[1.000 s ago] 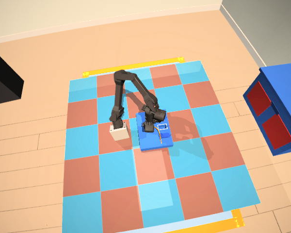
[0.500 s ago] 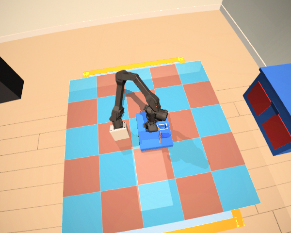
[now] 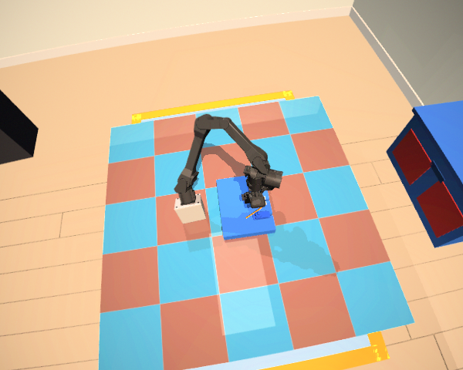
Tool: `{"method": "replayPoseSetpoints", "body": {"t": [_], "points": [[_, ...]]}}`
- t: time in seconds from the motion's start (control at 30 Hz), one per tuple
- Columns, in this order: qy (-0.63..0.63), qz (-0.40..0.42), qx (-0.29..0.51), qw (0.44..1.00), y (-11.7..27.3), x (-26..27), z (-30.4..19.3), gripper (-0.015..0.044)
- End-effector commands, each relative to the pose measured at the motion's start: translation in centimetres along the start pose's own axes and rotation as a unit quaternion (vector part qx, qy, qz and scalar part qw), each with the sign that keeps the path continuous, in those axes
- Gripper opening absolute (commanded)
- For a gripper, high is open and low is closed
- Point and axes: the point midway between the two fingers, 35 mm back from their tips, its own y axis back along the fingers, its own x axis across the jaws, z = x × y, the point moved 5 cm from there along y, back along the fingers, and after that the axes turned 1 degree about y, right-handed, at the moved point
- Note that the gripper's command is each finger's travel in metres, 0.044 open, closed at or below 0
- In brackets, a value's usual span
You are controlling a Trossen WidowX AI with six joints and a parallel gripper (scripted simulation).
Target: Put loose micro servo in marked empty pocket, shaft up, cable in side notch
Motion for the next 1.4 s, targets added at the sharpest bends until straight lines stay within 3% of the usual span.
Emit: {"method": "replayPoseSetpoints", "body": {"t": [0.0,0.23,1.37], "points": [[-0.002,0.001,-0.005,1.0,0.3,0.0,1.5,0.0],[-0.002,0.001,-0.006,1.0,0.3,0.0,3.8,0.0],[-0.001,0.002,-0.006,1.0,-2.3,0.0,3.9,0.0]]}}
